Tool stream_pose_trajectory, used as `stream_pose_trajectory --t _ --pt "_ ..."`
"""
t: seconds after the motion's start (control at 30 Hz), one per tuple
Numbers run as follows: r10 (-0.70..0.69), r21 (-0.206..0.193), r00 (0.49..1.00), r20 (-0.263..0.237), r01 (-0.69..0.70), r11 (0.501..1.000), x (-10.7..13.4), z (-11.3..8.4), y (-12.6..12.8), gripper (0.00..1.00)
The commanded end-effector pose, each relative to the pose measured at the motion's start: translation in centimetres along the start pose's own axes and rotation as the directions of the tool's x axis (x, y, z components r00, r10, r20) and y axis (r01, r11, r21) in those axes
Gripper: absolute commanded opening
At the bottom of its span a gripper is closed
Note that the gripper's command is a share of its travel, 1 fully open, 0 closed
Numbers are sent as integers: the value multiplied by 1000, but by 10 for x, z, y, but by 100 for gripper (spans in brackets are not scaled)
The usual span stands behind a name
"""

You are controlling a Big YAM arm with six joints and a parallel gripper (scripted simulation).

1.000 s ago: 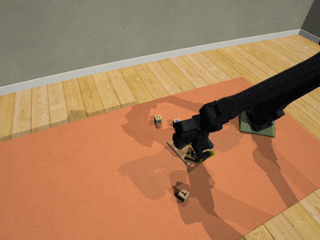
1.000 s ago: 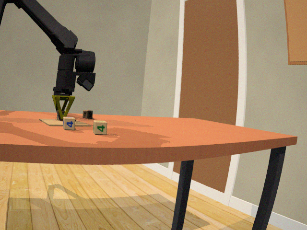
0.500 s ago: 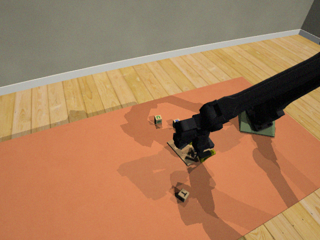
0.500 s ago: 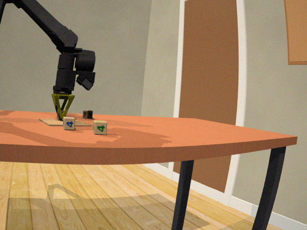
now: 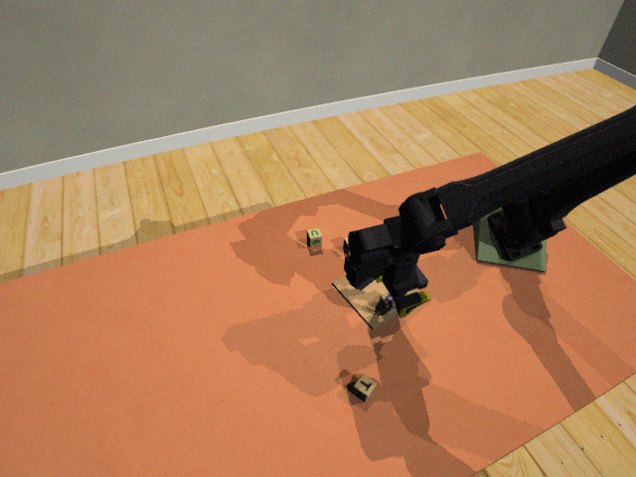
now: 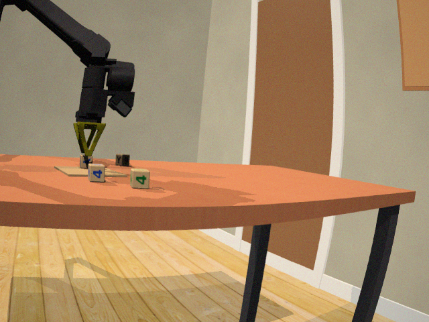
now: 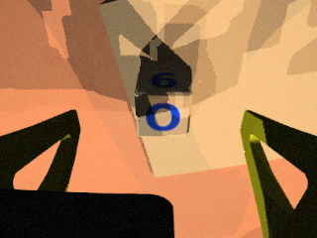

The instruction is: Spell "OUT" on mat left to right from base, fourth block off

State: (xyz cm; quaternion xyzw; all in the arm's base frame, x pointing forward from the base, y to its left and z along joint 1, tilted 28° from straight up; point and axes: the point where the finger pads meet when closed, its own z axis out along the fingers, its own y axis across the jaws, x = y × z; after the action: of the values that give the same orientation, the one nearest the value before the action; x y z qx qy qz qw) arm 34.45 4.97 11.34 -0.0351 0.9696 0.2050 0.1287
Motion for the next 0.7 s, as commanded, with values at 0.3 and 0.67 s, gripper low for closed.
stream_pose_trajectory --t 0.3,0.67 --pt "-23 10 998 67 22 1000 -24 -38 1 96" --pt "-20 11 998 65 19 1000 -23 -41 0 96"
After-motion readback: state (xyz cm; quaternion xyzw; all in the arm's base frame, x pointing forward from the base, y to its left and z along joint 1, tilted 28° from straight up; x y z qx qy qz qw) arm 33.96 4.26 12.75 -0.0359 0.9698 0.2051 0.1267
